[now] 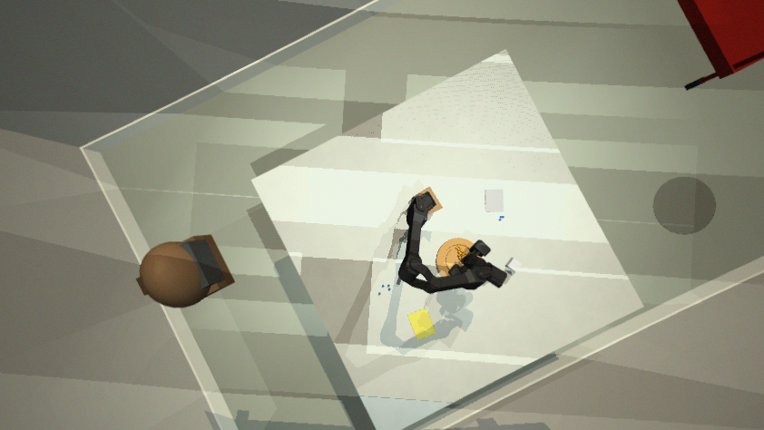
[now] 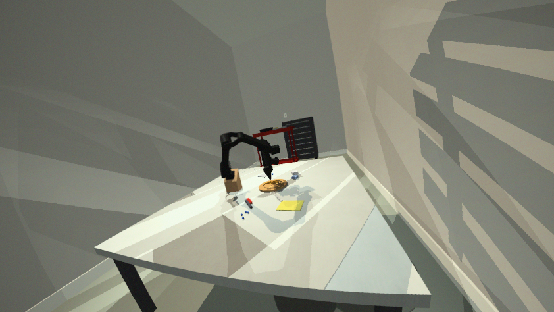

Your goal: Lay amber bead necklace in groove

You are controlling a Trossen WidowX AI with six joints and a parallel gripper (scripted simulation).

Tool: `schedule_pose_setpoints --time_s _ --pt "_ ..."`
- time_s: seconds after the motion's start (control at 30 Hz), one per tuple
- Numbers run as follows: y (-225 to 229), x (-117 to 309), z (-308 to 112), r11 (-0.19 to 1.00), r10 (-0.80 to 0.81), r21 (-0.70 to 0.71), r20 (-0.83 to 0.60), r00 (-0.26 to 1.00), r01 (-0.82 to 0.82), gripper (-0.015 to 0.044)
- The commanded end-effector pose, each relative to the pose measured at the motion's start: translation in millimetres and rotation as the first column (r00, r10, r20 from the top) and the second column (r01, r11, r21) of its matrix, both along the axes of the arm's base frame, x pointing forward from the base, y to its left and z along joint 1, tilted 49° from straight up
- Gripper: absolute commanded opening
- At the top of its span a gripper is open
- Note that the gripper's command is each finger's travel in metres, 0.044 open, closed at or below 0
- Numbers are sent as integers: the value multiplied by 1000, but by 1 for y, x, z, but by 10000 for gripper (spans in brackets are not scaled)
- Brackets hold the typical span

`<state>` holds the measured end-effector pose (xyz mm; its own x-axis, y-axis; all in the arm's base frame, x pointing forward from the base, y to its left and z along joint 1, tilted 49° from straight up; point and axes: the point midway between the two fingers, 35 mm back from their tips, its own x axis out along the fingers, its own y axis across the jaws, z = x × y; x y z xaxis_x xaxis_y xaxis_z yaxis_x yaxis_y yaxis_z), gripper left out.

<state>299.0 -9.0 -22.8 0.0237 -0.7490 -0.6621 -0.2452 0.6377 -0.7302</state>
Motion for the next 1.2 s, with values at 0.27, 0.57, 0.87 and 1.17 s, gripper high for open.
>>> schedule_pose_setpoints --time_s 0.27,0.57,0.87,1.17 --pt "0 3 -4 1000 -16 1 15 1000 15 380" --pt "-9 4 -13 1000 -18 2 14 1000 18 380" --pt "-20 4 -23 1000 -21 1 14 1000 21 380" --pt "-22 4 -25 1000 -27 7 16 1000 27 301"
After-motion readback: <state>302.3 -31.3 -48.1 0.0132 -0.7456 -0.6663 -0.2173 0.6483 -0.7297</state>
